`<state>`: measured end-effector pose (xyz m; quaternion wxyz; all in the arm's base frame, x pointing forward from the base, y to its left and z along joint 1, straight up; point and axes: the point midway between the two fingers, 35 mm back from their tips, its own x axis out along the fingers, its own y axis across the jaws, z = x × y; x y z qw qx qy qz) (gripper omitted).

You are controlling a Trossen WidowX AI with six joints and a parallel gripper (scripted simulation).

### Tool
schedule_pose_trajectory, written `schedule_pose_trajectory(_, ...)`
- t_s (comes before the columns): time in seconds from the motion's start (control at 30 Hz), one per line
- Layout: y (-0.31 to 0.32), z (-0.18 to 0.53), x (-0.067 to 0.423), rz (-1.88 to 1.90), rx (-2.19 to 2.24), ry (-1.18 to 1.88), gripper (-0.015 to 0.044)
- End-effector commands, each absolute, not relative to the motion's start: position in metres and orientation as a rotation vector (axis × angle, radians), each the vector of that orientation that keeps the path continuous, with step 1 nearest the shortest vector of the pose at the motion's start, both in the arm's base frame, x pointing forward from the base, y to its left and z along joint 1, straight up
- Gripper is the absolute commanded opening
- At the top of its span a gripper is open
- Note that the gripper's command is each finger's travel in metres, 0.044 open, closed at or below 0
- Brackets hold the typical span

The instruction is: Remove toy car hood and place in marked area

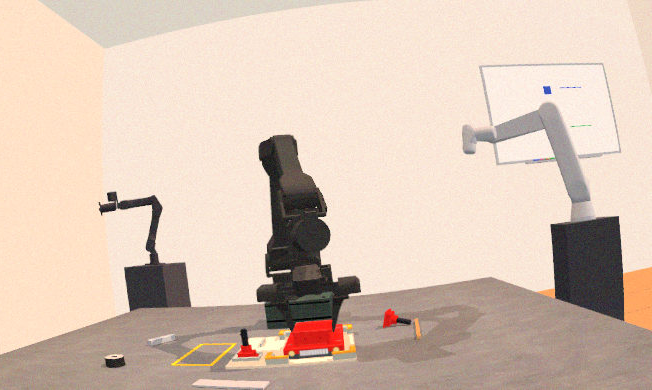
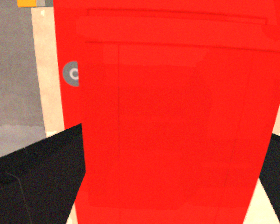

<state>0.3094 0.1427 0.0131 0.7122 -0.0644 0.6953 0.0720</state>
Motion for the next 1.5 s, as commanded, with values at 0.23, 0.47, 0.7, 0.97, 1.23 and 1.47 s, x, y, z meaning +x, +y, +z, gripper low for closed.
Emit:
schedule_pose_trajectory(0.23, 0.143, 0.022, 0.310, 0.161, -0.141, 1.538, 0.0000)
schedule_pose_trajectory(0.47, 0.143, 0.027, 0.310, 0.161, -0.141, 1.538, 0.0000)
schedule_pose_trajectory(0.7, 0.143, 0.032, 0.310, 0.161, -0.142, 1.538, 0.0000)
schedule_pose_trajectory(0.97, 0.143, 0.037, 0.310, 0.161, -0.142, 1.538, 0.0000)
schedule_pose_trajectory(1.23, 0.143, 0.050, 0.310, 0.161, -0.142, 1.538, 0.0000)
schedule_pose_trajectory(1.47, 0.143, 0.080, 0.309, 0.161, -0.142, 1.538, 0.0000)
